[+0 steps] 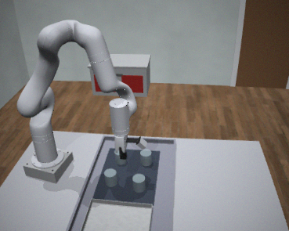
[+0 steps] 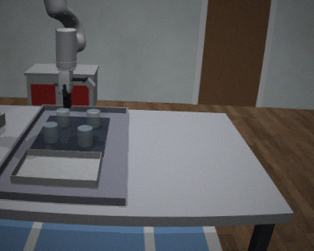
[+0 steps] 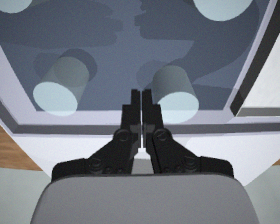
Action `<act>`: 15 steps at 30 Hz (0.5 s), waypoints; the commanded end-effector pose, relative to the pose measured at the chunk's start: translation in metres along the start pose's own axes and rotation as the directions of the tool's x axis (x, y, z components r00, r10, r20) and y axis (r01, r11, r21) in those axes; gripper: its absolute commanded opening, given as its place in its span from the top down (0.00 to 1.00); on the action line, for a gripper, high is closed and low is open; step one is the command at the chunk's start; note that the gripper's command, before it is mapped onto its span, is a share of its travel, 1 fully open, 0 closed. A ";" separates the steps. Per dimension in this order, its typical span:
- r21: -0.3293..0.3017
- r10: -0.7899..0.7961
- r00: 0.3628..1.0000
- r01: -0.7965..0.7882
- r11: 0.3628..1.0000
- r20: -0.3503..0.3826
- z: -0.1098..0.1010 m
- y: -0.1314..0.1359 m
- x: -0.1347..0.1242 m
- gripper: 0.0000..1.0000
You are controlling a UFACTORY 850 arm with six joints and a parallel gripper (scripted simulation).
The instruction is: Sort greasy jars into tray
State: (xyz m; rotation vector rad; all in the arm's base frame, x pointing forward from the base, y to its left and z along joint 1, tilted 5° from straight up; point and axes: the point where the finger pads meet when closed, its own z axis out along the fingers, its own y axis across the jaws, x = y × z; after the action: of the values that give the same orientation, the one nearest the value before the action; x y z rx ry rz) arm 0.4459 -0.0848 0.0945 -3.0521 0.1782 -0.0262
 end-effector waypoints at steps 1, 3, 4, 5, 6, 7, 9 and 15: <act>-0.006 0.002 1.000 -0.002 1.000 0.000 -0.001 -0.021 0.004 1.00; -0.006 0.002 1.000 -0.002 1.000 0.000 -0.001 -0.037 0.006 1.00; -0.006 0.002 1.000 -0.002 1.000 0.000 -0.001 -0.046 0.007 1.00; -0.006 0.002 1.000 -0.002 1.000 0.000 -0.001 -0.054 0.008 1.00; -0.006 0.002 1.000 -0.002 1.000 0.000 -0.001 -0.062 0.009 1.00; -0.006 0.002 1.000 -0.002 1.000 0.000 -0.001 -0.070 0.009 1.00; -0.006 0.002 1.000 -0.002 1.000 0.000 -0.001 -0.087 0.011 1.00; -0.006 0.002 1.000 -0.002 1.000 0.000 0.000 -0.119 0.015 1.00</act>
State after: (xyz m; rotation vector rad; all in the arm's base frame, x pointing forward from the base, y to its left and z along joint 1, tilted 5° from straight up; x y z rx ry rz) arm 0.4691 0.0173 0.1037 -3.0495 0.1769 -0.0275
